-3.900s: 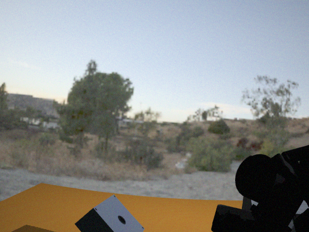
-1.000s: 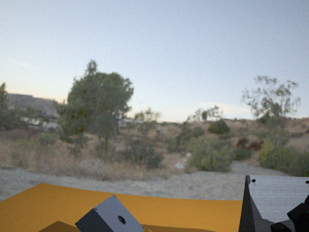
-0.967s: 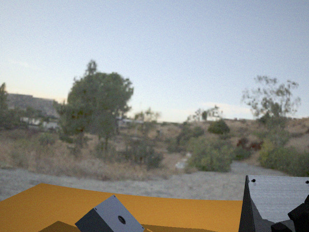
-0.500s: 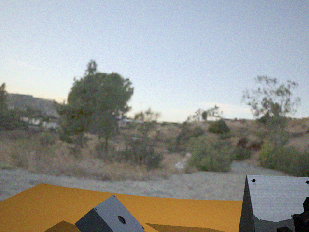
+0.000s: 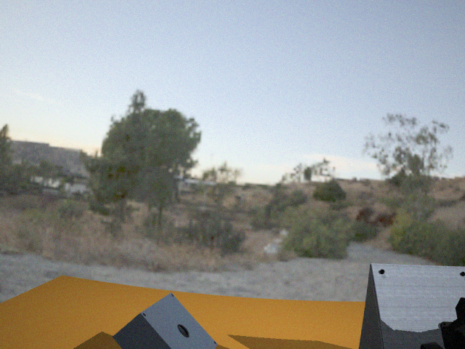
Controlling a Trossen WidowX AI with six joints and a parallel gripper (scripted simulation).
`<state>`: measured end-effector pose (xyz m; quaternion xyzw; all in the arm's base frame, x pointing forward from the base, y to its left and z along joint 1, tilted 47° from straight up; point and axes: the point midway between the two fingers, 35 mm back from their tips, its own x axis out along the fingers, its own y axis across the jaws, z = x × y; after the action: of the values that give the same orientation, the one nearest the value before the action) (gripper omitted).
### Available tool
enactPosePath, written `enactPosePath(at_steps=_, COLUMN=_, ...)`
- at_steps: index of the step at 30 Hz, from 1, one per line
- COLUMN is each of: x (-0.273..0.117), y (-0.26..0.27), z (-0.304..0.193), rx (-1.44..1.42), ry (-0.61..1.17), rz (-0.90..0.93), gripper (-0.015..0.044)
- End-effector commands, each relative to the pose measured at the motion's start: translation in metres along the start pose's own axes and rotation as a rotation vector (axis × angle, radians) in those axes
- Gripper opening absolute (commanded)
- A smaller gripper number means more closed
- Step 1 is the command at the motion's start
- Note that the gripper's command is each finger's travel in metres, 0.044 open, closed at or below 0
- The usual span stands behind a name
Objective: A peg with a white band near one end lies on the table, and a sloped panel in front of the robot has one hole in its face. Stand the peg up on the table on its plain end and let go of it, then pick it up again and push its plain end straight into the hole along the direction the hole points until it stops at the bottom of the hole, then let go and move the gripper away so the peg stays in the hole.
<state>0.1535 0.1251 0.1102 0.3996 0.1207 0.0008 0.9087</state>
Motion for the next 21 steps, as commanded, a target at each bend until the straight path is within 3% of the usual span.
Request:
enactPosePath(at_steps=1, x=0.0001, y=0.0003, z=-0.0012, rx=0.002, ry=0.000, rz=0.000, gripper=0.0049)
enactPosePath(at_steps=21, x=-0.0020, y=0.0025, z=-0.0038, rx=0.026, ry=0.003, rz=0.008, gripper=0.0049)
